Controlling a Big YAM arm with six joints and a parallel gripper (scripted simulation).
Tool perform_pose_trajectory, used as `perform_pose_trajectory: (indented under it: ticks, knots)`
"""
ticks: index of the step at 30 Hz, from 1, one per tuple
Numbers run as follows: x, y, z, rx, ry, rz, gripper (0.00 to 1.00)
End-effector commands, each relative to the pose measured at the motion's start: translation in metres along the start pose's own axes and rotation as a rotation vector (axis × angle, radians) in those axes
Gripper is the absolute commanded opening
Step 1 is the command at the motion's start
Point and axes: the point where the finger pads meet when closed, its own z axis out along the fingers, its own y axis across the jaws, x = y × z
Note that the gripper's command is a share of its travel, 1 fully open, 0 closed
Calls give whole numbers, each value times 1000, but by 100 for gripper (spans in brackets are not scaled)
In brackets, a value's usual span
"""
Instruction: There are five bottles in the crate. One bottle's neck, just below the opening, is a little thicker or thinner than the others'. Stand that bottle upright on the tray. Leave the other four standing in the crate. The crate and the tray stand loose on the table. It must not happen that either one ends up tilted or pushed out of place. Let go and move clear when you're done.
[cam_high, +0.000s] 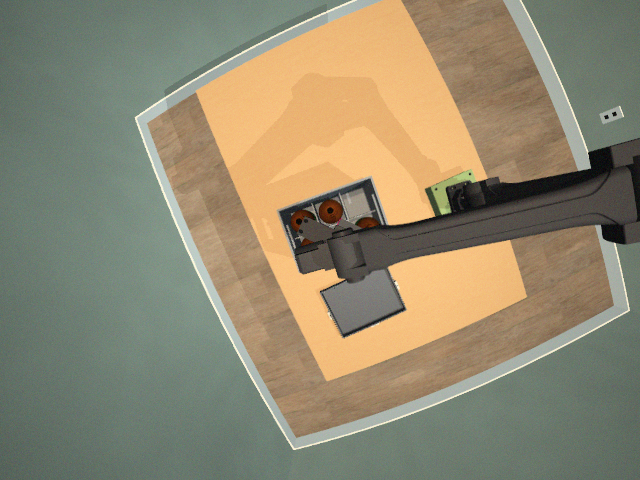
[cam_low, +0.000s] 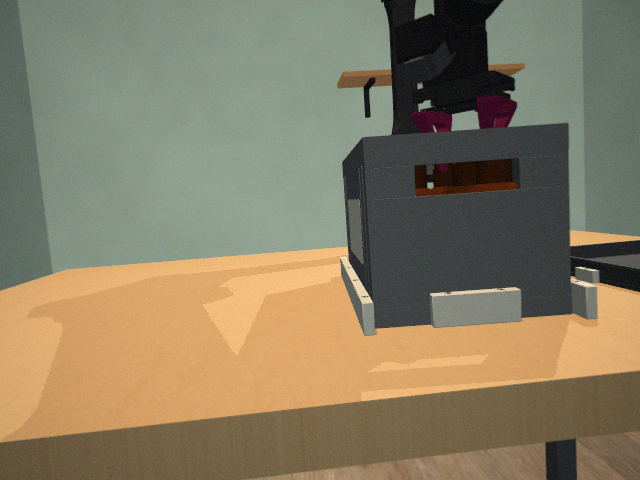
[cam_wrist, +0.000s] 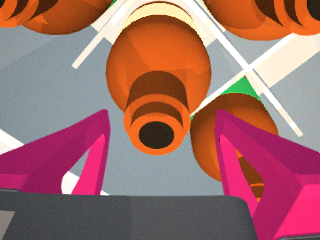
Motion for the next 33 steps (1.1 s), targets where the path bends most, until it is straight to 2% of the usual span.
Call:
perform_pose_trajectory:
  ticks: [1, 2, 3, 6, 13, 16, 17, 19, 22, 26, 29, 33]
  knots:
    - [-10, 17, -32, -46, -43, -6, 61]
    - [-10, 17, -32, -46, -43, -6, 61]
    - [-10, 16, -21, -23, -22, -5, 61]
    - [-10, 15, -43, -44, -45, -6, 61]
    - [-10, 14, -69, -45, -46, -6, 61]
    - [-11, 13, -71, -30, -30, -5, 61]
    - [-11, 13, -78, -35, -36, -6, 61]
    - [-11, 13, -78, -35, -36, -6, 61]
    - [-10, 12, -93, -44, -46, -6, 61]
    - [-11, 12, -95, -33, -33, -5, 61]
    - [-10, 11, -105, -41, -43, -6, 61]
    - [-11, 11, -101, -31, -31, -5, 61]
